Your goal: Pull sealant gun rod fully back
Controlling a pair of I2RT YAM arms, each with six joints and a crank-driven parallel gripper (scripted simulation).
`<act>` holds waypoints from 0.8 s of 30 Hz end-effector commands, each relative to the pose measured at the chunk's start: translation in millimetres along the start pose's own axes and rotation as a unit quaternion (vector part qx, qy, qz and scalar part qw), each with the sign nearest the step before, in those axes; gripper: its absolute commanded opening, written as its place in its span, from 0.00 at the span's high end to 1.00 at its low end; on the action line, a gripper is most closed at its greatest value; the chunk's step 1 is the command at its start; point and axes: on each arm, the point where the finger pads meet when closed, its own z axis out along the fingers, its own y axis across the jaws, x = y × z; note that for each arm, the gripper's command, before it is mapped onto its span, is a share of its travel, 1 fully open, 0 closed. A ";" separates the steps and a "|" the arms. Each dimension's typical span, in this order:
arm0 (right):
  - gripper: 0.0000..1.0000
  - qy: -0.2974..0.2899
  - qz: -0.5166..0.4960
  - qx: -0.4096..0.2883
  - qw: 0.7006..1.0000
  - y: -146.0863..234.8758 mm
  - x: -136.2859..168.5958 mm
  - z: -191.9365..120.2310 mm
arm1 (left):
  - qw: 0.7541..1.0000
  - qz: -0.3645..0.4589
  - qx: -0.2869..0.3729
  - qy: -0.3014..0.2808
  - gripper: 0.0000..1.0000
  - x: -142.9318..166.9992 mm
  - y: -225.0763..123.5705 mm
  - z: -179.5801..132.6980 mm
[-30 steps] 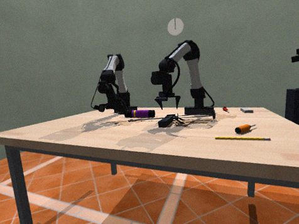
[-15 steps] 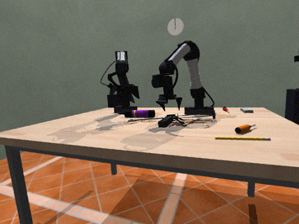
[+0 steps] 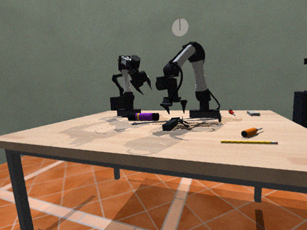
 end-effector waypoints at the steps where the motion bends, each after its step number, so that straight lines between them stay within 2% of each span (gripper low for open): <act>1: 0.30 -0.065 -0.111 -0.031 0.991 6.9 -6.1 -9.4 | 1.000 0.003 0.005 -0.011 0.00 -3.4 -1.8 -4.2; 8: 0.30 -0.159 -0.274 -0.093 0.944 35.3 4.8 -47.7 | 1.000 0.003 0.005 -0.011 0.00 -3.4 -1.8 -4.2; 13: 0.30 -0.209 -0.340 -0.121 0.909 46.5 12.7 -68.4 | 1.000 0.003 0.005 -0.011 0.00 -3.4 -1.8 -4.2; 21: 0.30 -0.236 -0.371 -0.142 0.887 51.9 22.2 -81.8 | 1.000 0.003 0.005 -0.011 0.00 -3.4 -1.8 -4.2; 24: 0.30 -0.218 -0.369 -0.145 0.892 49.4 31.3 -76.6 | 1.000 0.003 0.005 -0.011 0.00 -3.4 -1.8 -4.2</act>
